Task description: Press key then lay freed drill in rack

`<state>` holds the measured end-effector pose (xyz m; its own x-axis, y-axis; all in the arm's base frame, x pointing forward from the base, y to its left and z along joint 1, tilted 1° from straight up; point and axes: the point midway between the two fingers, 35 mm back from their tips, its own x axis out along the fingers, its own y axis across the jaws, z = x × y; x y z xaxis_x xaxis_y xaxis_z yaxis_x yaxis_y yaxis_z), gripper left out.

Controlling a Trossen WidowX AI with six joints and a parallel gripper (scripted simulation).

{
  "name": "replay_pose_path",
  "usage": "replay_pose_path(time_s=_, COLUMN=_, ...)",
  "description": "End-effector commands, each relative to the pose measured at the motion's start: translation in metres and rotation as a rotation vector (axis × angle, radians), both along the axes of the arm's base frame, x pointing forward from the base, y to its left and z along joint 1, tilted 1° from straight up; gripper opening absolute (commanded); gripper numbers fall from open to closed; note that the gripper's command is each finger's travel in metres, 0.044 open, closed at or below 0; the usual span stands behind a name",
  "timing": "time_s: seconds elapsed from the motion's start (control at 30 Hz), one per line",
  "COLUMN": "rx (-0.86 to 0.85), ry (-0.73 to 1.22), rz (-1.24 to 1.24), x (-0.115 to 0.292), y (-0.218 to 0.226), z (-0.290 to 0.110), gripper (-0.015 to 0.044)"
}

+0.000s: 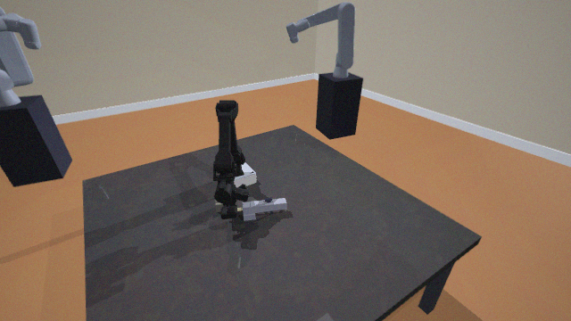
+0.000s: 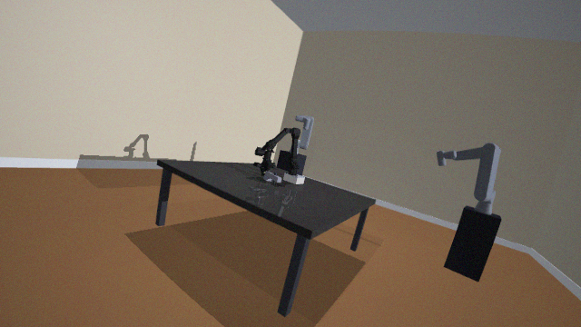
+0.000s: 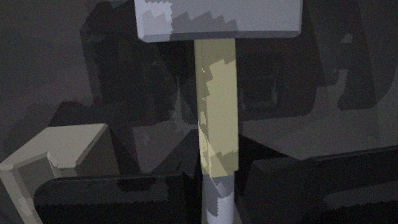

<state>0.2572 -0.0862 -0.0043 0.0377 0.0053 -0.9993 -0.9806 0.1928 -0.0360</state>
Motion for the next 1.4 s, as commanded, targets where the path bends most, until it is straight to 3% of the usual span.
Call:
replay_pose_path(time_s=0.0, rx=0.001, ry=0.003, rz=-0.002, x=-0.001, y=0.000, z=0.001, gripper=0.0000)
replay_pose_path(time_s=1.37, rx=-0.003, ry=0.004, rz=-0.002, x=-0.007, y=-0.040, z=0.003, gripper=0.0000)
